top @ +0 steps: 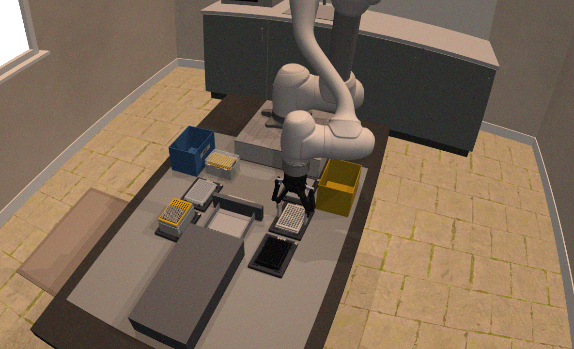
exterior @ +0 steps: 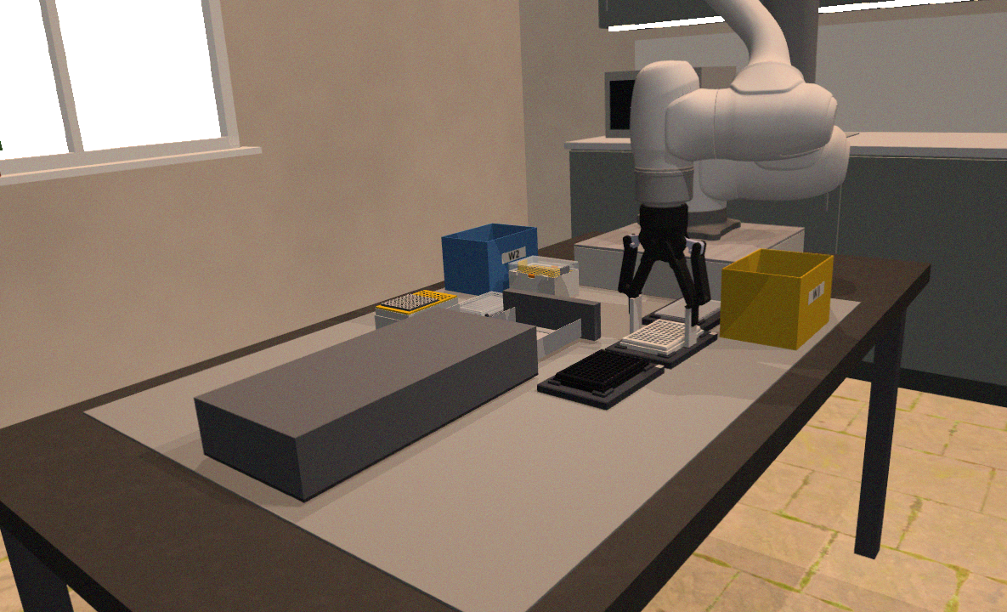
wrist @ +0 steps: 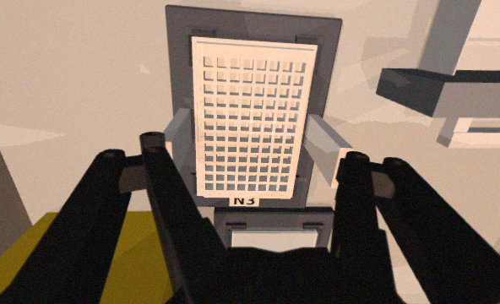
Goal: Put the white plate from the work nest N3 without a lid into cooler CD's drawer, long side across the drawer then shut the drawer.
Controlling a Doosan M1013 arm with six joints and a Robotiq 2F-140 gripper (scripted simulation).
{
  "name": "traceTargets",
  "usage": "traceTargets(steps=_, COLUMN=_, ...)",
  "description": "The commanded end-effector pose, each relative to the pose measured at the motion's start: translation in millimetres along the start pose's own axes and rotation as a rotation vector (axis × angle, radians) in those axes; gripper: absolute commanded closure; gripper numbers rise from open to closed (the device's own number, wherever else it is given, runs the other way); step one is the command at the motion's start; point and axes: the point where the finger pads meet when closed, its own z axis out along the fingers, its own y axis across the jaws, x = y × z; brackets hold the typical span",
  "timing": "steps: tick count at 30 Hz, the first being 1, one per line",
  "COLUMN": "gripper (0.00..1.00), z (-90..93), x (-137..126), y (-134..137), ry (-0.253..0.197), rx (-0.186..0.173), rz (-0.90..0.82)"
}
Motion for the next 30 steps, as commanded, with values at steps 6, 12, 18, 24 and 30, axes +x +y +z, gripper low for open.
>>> traceTargets(steps=6, gripper=0.39, z=-0.1, x=0.0, y=-0.1, ry=0.0, rx=0.0, rz=0.0)
traceTargets(steps=12, gripper=0.42, z=-0.1, x=0.0, y=-0.1, ry=0.0, rx=0.0, rz=0.0)
traceTargets(steps=18, gripper=0.44, z=-0.1, x=0.0, y=-0.1, ry=0.0, rx=0.0, rz=0.0)
traceTargets(steps=24, gripper=1.0, z=-0.1, x=0.0, y=-0.1, ry=0.0, rx=0.0, rz=0.0)
traceTargets(steps=30, gripper=1.0, z=-0.1, x=0.0, y=-0.1, ry=0.0, rx=0.0, rz=0.0)
